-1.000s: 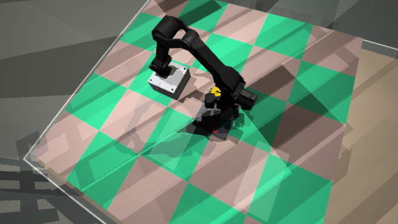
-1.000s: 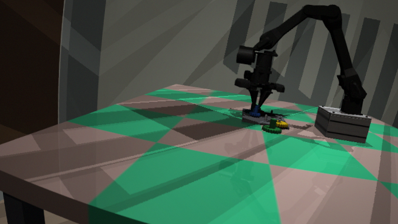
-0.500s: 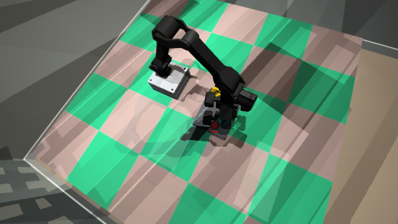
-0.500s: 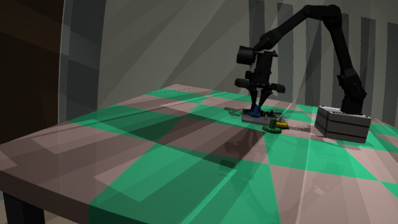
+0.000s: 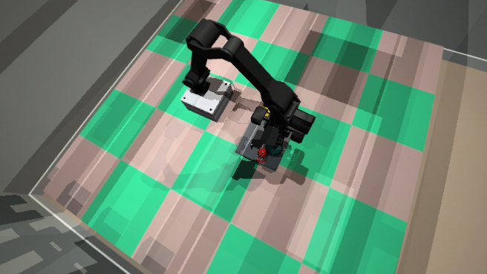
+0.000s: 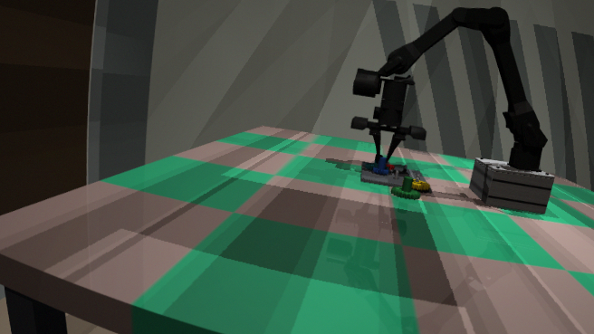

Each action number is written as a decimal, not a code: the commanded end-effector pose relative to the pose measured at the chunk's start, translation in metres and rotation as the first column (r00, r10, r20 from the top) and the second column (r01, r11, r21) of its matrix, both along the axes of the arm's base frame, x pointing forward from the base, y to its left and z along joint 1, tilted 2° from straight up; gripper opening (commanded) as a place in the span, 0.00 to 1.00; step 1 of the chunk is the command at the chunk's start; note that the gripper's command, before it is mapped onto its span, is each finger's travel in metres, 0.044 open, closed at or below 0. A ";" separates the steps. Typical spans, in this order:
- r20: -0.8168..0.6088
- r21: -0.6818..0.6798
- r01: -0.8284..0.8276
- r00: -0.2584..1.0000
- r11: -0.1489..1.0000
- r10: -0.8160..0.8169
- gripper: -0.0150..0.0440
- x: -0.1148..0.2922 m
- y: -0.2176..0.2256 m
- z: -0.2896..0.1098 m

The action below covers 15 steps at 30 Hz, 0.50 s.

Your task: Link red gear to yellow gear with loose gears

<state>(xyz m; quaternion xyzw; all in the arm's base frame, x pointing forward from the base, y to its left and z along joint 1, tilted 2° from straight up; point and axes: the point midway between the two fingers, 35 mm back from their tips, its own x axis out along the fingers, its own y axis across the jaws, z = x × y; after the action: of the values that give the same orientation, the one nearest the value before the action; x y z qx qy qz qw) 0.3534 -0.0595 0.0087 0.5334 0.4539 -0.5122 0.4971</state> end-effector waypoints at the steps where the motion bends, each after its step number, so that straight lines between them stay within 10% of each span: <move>1: -0.002 0.002 -0.002 1.000 1.000 0.002 0.25 -0.001 0.000 -0.002; 15: -0.013 -0.017 -0.334 0.943 0.942 0.334 0.25 0.001 0.000 -0.003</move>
<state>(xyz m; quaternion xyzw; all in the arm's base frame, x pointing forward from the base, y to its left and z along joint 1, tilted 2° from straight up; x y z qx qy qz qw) 0.3539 -0.0601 0.0081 0.4621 0.5186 -0.4460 0.5645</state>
